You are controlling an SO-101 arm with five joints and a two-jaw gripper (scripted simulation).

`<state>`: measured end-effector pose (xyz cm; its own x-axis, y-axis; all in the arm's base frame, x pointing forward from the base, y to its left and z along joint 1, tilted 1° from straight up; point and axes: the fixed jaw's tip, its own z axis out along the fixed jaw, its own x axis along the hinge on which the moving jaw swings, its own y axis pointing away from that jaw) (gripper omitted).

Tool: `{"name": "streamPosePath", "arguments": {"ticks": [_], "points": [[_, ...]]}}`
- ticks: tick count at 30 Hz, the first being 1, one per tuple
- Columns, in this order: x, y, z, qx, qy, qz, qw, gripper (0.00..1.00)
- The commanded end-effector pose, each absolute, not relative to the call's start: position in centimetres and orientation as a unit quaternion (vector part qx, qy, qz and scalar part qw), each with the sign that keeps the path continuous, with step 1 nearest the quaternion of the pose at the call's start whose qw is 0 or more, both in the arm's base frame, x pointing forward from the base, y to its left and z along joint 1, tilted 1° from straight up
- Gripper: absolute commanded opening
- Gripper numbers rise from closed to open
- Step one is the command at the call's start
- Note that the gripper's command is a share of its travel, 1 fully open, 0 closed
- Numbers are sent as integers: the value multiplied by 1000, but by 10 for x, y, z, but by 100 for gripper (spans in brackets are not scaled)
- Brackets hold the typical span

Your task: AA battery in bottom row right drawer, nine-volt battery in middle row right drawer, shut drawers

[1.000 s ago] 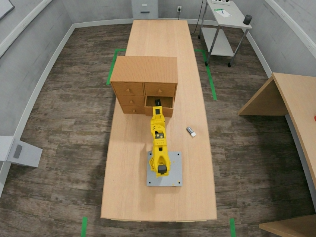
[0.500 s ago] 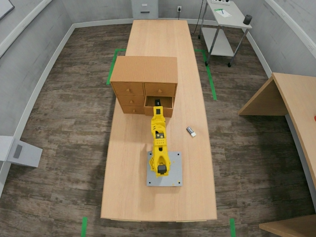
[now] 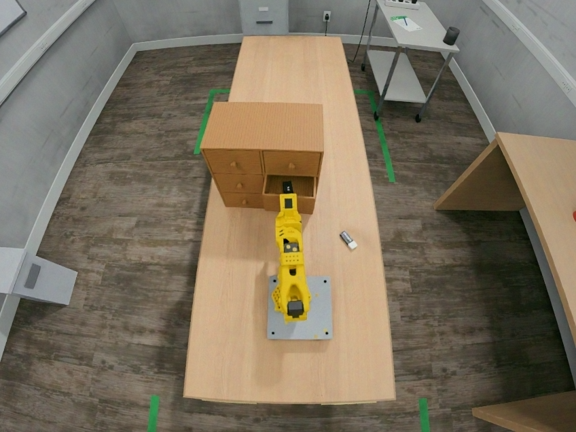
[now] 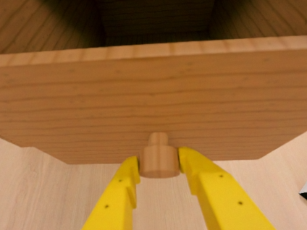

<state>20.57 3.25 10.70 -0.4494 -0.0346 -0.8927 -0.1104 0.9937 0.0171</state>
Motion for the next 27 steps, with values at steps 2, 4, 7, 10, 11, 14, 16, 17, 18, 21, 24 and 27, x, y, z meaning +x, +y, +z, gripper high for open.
{"name": "streamPosePath", "arguments": {"ticks": [2,4,7,10,11,14,16,17,18,21,24,27], "points": [[204,35,102,-48,853,38,518,0],[204,35,102,-48,853,38,518,0],[204,35,102,-48,853,38,518,0],[206,34,103,-48,853,37,518,0],[207,34,104,-47,853,36,518,0],[211,32,105,-45,853,33,519,0],[214,31,106,-44,853,30,519,0],[215,31,106,-43,853,29,519,0],[216,30,107,-42,853,28,519,0],[221,29,107,-40,853,25,519,0],[221,29,107,-40,853,25,519,0],[222,29,108,-40,853,25,519,0]]}}
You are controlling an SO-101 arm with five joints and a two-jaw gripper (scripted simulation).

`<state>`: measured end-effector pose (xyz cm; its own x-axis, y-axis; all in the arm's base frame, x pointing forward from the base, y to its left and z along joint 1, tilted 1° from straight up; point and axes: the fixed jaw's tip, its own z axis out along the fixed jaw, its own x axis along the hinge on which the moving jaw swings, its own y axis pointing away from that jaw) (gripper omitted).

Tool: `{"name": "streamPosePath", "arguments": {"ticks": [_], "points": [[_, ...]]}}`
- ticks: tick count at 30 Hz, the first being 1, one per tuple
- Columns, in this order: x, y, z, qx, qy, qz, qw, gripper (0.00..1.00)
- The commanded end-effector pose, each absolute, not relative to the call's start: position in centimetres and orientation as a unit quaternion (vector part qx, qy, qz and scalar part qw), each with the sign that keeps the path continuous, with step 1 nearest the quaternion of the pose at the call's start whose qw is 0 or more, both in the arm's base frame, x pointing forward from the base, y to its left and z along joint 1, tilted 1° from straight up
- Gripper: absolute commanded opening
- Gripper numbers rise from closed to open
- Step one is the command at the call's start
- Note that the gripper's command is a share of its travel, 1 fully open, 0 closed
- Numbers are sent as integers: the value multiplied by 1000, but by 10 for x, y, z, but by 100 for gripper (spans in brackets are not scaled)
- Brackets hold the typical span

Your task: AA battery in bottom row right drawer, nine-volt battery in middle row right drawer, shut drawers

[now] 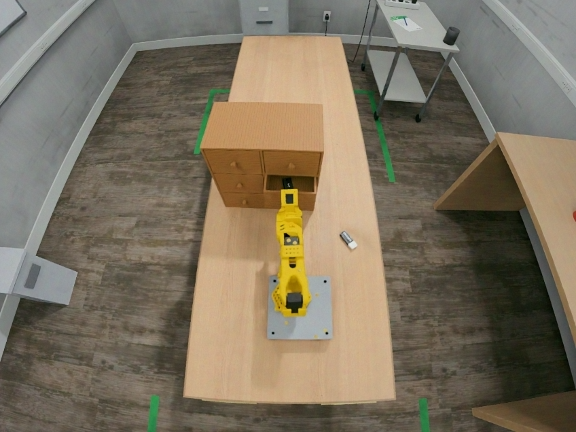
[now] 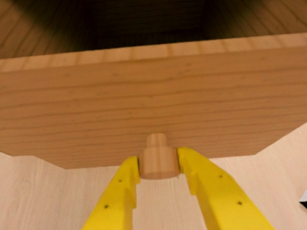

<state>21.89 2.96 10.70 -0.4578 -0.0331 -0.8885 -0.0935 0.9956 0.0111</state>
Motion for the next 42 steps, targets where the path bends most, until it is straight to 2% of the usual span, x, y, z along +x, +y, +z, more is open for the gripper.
{"name": "streamPosePath", "arguments": {"ticks": [1,42], "points": [[223,29,108,-40,853,25,519,0],[261,29,108,-35,853,21,520,0]]}}
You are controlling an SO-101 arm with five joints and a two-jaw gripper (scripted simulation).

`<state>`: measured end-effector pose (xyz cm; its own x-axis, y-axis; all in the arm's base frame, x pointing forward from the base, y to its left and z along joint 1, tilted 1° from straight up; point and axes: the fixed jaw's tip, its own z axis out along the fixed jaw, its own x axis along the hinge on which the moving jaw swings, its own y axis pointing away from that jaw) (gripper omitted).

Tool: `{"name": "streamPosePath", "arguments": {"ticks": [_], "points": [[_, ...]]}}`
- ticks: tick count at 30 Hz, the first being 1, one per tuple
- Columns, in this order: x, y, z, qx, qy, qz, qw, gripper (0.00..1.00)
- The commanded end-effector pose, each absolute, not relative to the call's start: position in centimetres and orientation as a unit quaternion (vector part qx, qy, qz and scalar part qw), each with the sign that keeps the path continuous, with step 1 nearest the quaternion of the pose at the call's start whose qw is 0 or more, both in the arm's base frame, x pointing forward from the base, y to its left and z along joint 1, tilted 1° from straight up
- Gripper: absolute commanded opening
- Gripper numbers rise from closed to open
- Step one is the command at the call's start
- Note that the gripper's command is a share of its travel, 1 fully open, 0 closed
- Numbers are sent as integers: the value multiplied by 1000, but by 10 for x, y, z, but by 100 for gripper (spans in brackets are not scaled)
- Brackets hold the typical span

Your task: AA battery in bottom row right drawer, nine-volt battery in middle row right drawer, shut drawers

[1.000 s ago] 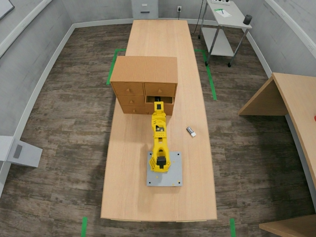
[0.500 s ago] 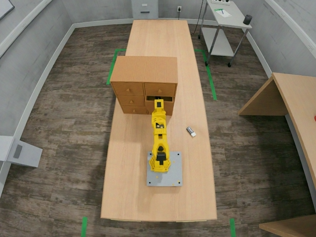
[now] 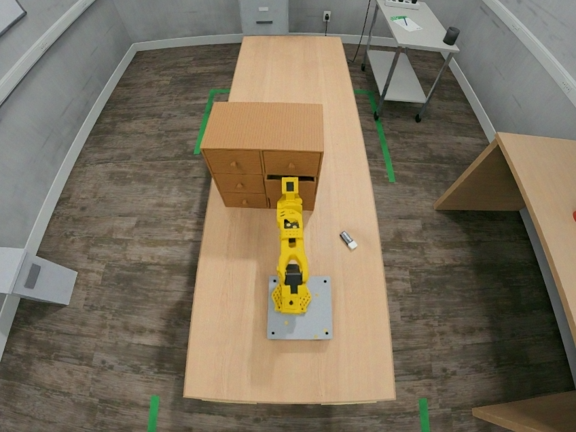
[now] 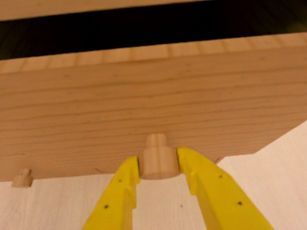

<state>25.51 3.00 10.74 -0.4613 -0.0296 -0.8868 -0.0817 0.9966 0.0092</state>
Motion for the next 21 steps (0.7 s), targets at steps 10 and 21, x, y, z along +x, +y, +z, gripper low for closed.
{"name": "streamPosePath", "arguments": {"ticks": [10,21], "points": [[267,29,108,-34,853,21,520,0],[276,29,108,-33,854,20,520,0]]}}
